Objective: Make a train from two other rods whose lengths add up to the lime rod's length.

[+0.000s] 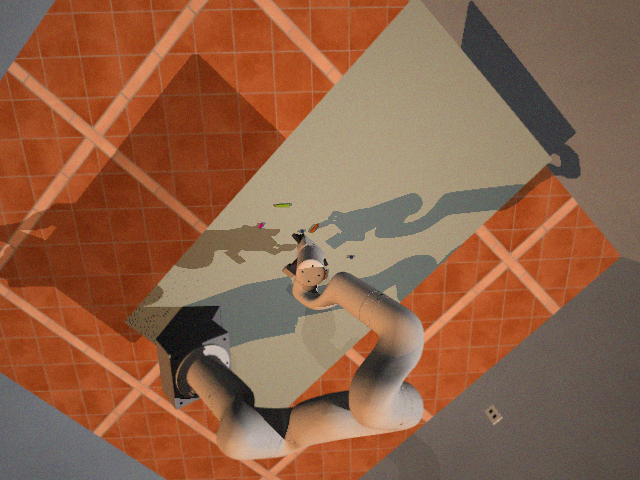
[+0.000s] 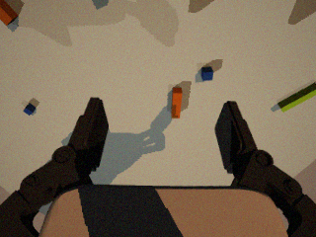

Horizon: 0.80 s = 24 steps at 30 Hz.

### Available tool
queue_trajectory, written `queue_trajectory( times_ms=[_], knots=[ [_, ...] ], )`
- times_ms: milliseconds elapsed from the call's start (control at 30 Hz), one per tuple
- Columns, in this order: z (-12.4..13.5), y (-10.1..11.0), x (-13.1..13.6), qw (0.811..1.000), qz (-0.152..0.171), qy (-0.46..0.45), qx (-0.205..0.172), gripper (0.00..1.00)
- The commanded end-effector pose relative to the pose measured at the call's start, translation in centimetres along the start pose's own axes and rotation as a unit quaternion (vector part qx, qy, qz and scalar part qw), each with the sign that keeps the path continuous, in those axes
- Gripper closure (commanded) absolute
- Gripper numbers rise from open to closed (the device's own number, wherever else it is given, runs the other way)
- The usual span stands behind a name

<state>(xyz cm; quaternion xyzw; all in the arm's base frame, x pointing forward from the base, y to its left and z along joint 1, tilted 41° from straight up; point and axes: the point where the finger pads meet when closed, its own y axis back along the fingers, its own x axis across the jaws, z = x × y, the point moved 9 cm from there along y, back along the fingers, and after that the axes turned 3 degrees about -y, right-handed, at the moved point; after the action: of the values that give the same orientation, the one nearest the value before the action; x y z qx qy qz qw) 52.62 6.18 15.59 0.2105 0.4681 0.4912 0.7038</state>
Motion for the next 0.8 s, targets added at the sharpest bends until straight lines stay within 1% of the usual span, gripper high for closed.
queue_trajectory(
  times_ms=[0, 167, 300, 367, 467, 600, 767],
  knots=[
    [0.1, 0.0, 0.0, 1.0, 0.0, -0.003, 0.0, 0.0],
    [0.2, 0.0, -0.2, 0.999, 0.0, -0.035, 0.0, 0.0],
    [0.4, 0.0, -0.6, 0.996, 0.0, -0.095, 0.0, 0.0],
    [0.4, 0.0, -0.6, 0.996, 0.0, -0.095, 0.0, 0.0],
    [0.6, 0.0, -1.1, 0.987, 0.0, -0.162, 0.0, 0.0],
    [0.8, 0.0, -1.5, 0.976, 0.0, -0.219, 0.001, 0.0],
    [1.1, 0.0, -2.1, 0.956, 0.0, -0.293, 0.001, 0.0]
  ],
)
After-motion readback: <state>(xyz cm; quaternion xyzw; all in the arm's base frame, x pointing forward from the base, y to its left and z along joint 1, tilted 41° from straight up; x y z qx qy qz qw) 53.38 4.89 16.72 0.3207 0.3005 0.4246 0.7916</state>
